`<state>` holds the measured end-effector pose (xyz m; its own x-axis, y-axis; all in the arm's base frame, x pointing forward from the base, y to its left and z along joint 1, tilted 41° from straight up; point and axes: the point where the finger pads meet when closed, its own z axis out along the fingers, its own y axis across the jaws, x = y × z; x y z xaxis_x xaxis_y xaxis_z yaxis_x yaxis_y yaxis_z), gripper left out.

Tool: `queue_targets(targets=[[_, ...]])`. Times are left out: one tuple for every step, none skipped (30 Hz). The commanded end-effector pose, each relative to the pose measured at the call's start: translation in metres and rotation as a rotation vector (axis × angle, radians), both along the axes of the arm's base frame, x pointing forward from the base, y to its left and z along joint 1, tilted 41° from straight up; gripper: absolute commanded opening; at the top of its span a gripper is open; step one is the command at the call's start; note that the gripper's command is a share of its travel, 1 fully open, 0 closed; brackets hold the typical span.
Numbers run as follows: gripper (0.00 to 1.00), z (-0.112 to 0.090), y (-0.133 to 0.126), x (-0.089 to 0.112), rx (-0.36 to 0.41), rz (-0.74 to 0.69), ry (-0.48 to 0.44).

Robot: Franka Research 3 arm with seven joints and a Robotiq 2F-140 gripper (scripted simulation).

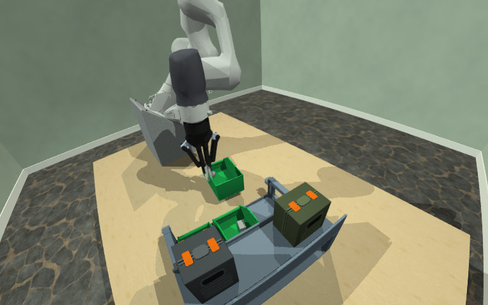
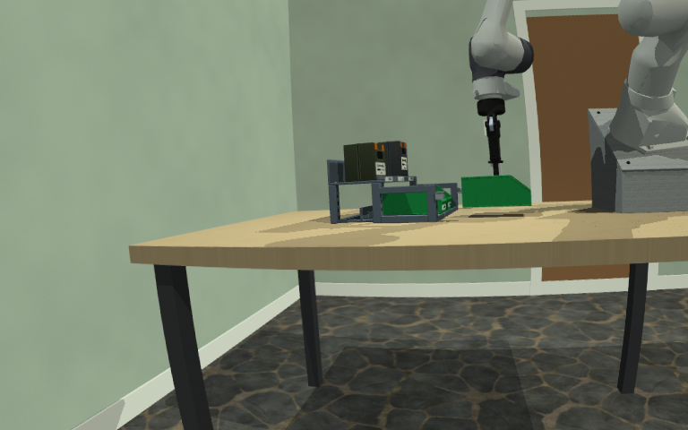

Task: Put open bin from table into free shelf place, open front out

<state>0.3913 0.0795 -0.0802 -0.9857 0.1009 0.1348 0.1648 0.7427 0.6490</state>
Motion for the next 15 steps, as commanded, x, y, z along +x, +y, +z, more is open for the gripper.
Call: queue_targets(targets=[[0.0,0.005,0.003,0.004,-0.006,-0.012,-0.001],[0.0,0.005,0.003,0.004,-0.006,-0.012,-0.001],[0.0,0.008,0.006,0.004,-0.006,-0.009,-0.004],[0.0,0.01,0.009,0.005,-0.006,-0.007,-0.006],[0.0,0.012,0.012,0.005,-0.006,-0.004,-0.009],[0.0,0.014,0.014,0.006,-0.006,-0.001,-0.011],[0.0,0.016,0.017,0.006,-0.006,0.001,-0.013],[0.0,0.018,0.02,0.007,-0.006,0.004,-0.015],[0.0,0.02,0.022,0.007,-0.006,0.006,-0.018],[0.0,0.022,0.024,0.008,-0.005,0.008,-0.02],[0.0,0.024,0.026,0.008,-0.005,0.011,-0.021],[0.0,0.026,0.028,0.009,-0.005,0.013,-0.023],[0.0,0.027,0.03,0.009,-0.005,0.014,-0.025],[0.0,0.028,0.032,0.01,-0.005,0.016,-0.026],[0.0,0.03,0.034,0.01,-0.005,0.018,-0.028]])
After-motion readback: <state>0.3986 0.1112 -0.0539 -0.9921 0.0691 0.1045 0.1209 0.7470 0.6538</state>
